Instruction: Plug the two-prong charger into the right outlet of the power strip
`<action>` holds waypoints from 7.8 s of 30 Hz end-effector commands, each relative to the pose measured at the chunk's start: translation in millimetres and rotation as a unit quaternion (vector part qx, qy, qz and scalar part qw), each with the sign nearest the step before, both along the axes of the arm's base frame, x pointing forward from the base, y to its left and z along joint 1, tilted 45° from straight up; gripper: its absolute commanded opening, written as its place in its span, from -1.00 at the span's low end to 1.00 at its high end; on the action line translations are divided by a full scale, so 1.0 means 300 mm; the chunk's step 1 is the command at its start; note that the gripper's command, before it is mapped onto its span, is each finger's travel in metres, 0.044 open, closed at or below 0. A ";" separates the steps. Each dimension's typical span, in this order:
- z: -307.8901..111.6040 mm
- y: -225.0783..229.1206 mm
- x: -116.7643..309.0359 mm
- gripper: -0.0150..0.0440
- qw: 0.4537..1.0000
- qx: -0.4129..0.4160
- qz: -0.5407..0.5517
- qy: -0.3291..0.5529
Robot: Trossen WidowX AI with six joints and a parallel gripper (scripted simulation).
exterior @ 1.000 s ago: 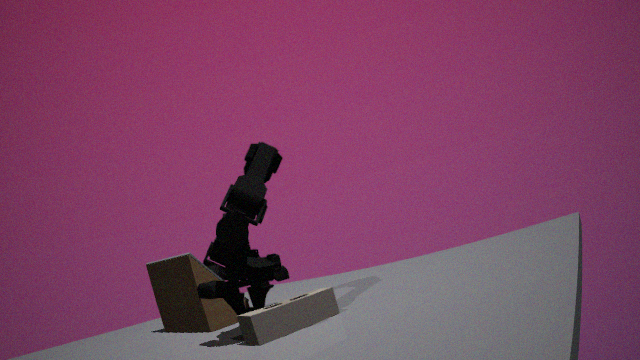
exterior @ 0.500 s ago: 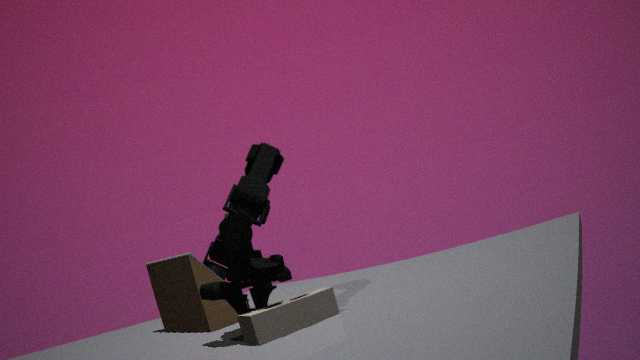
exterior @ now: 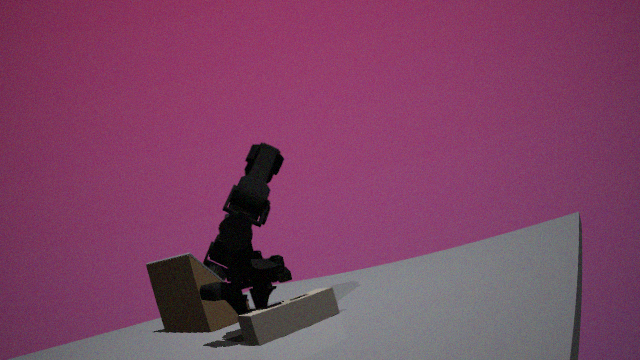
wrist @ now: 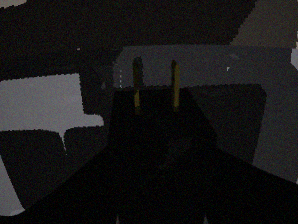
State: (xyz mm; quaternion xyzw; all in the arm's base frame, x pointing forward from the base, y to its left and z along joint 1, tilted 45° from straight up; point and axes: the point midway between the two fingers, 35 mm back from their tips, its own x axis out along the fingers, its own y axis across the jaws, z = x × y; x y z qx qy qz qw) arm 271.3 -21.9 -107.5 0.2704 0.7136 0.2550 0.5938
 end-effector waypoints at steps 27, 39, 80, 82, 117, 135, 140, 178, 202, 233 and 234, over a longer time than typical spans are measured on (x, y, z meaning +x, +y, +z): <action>-0.007 0.003 0.025 -0.49 1.000 0.003 0.000 0.000; -0.008 0.003 0.029 -0.49 1.000 0.003 0.000 0.000; -0.008 0.003 0.047 -0.49 1.000 0.003 0.000 0.000; -0.008 0.003 0.049 -0.49 1.000 0.003 0.000 0.000; -0.013 0.003 0.091 -0.49 1.000 0.003 0.000 -0.001; -0.016 0.003 0.115 -0.49 1.000 0.003 0.000 -0.001; -0.017 0.004 0.121 -0.49 1.000 0.003 0.000 -0.001; -0.016 0.005 0.107 -0.49 1.000 0.003 0.000 -0.001; -0.010 -0.001 0.109 -0.49 1.000 0.003 0.000 -0.001; -0.001 -0.009 0.116 -0.49 1.000 0.003 0.000 -0.001; -0.001 -0.009 0.116 -0.49 1.000 0.003 0.000 -0.001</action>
